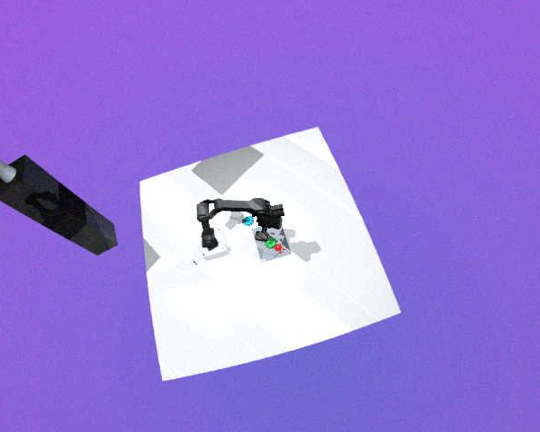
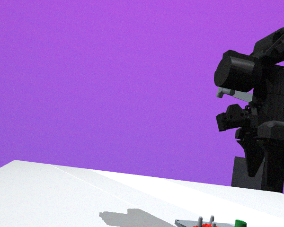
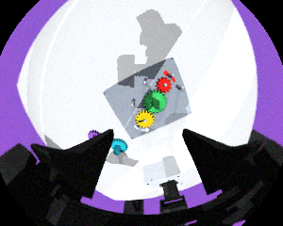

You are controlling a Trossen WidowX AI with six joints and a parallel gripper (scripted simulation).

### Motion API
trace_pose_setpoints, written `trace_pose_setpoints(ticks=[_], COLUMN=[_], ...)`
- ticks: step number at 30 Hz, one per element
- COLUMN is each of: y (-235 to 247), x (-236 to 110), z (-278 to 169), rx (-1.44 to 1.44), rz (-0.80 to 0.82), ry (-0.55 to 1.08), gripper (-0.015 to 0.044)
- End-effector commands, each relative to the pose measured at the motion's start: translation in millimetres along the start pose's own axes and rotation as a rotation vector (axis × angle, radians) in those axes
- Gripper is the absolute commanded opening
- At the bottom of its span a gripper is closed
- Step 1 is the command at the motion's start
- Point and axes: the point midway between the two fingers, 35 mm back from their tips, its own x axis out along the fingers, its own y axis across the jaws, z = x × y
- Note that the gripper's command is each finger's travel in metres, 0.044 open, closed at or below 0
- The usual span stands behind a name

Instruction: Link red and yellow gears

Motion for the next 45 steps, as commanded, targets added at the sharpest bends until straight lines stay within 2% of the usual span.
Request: trace_pose_setpoints(ticks=[1,10,17,45], y=[54.6,159.3,199.8,200.6], x=[-9.1,-30.0,-43.9,-44.1], z=[-24.1,-124.9,-219.0,-221.5], rx=[-0.056,-0.031,-0.005,-0.005], rz=[0.011,0.028,0.027,0.026], ry=[-0.018,0.0,0.025,0.026], gripper=[0.044,0.044,0.044,0.044])
